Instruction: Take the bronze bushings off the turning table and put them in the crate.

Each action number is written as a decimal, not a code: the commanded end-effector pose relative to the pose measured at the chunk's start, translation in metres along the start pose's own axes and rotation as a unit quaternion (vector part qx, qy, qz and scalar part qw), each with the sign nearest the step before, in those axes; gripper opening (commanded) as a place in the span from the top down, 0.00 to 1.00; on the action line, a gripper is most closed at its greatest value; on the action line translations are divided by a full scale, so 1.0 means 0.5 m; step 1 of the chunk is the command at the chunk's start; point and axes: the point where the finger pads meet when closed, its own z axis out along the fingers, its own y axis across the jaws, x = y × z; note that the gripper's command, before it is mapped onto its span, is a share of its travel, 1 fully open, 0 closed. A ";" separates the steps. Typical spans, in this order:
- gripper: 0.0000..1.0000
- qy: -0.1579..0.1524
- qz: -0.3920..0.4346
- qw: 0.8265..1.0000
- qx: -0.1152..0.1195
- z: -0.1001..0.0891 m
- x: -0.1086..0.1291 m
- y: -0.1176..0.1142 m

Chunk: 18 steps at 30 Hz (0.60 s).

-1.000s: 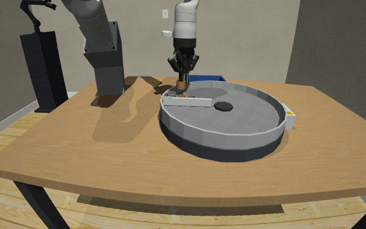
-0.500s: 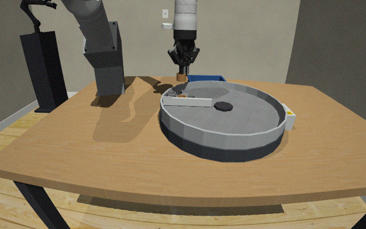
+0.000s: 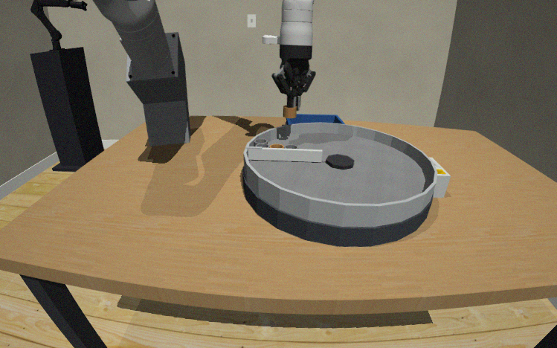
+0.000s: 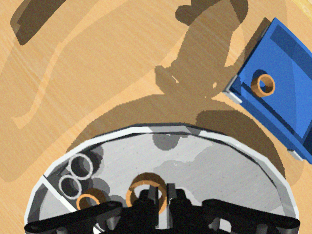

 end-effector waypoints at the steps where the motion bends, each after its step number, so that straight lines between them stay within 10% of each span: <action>1: 1.00 0.000 0.000 1.000 -0.001 -0.001 0.000 0.001; 8: 1.00 0.000 0.000 1.000 -0.001 -0.001 0.027 0.117; 18: 1.00 0.000 0.000 1.000 -0.001 -0.001 0.027 0.117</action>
